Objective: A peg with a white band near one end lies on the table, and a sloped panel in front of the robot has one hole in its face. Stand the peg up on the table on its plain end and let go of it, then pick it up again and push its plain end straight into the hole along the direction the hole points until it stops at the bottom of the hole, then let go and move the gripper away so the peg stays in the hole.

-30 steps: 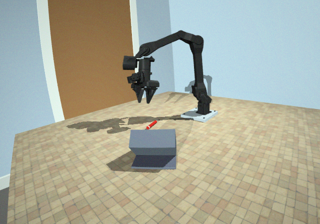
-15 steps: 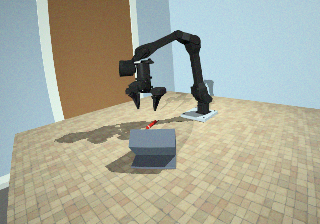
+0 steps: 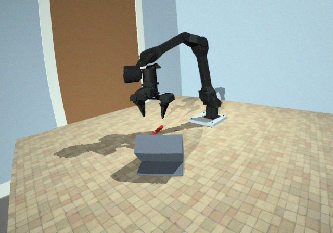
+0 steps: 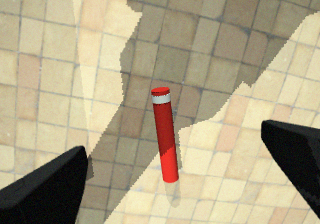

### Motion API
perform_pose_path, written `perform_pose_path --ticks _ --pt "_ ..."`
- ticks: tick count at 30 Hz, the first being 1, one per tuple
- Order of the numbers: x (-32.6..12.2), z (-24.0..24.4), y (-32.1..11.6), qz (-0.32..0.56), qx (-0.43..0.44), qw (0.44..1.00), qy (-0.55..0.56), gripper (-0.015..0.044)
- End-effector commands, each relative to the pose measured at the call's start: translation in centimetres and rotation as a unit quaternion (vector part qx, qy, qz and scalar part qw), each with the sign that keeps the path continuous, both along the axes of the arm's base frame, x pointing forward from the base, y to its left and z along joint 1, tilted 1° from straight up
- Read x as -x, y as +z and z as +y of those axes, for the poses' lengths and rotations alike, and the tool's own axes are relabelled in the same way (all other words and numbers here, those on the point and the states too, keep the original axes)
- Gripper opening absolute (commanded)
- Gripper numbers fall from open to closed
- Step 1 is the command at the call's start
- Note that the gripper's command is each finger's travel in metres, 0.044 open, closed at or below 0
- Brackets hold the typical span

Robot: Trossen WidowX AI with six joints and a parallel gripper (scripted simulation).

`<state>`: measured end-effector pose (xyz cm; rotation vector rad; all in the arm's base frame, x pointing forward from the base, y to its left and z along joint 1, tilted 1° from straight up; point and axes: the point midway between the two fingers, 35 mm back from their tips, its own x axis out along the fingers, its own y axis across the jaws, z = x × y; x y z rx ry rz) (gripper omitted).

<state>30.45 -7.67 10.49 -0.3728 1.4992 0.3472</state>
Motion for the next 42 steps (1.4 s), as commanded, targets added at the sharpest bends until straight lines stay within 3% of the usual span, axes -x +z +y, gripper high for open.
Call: perform_pose_path --ticks 1,41,42 --pt "0.0 0.0 -0.9 0.004 0.002 1.000 0.003 0.0440" --pt "-0.1 -0.1 -7.0 0.004 0.002 1.000 0.003 0.0440" --pt "-0.1 -0.1 -7.0 0.004 0.002 1.000 0.003 0.0414"
